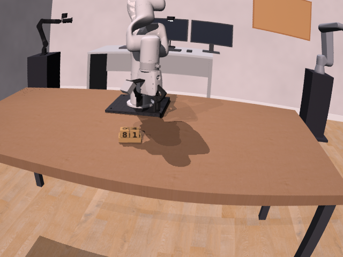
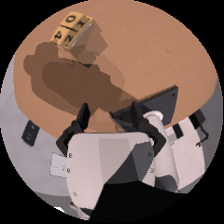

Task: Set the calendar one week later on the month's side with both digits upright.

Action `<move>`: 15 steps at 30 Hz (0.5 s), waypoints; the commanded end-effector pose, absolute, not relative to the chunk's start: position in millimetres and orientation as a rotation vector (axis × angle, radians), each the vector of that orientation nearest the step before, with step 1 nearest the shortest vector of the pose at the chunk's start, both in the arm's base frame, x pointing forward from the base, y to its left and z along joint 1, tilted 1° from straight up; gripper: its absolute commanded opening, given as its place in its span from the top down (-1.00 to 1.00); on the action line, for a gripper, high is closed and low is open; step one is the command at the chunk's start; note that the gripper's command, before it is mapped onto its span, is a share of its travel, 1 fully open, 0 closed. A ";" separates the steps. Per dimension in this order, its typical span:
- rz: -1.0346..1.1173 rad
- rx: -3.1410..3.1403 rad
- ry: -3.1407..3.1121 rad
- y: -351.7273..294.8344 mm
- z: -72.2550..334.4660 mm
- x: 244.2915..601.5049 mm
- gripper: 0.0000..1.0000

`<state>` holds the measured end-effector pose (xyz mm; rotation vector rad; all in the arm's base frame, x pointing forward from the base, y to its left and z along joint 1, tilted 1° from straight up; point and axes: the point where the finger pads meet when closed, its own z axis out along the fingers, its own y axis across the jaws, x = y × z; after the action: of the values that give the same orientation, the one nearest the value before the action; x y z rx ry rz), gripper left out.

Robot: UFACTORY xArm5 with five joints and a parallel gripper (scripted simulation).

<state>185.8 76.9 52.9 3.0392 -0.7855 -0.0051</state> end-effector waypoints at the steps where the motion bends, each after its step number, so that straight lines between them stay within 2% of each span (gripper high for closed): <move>1: -0.001 3.042 -0.785 73.7 54.4 187.8 -1.00; 15: 0.001 3.042 -0.785 57.7 54.7 193.2 -1.00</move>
<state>191.7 58.6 54.1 3.0407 -0.7856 -0.0027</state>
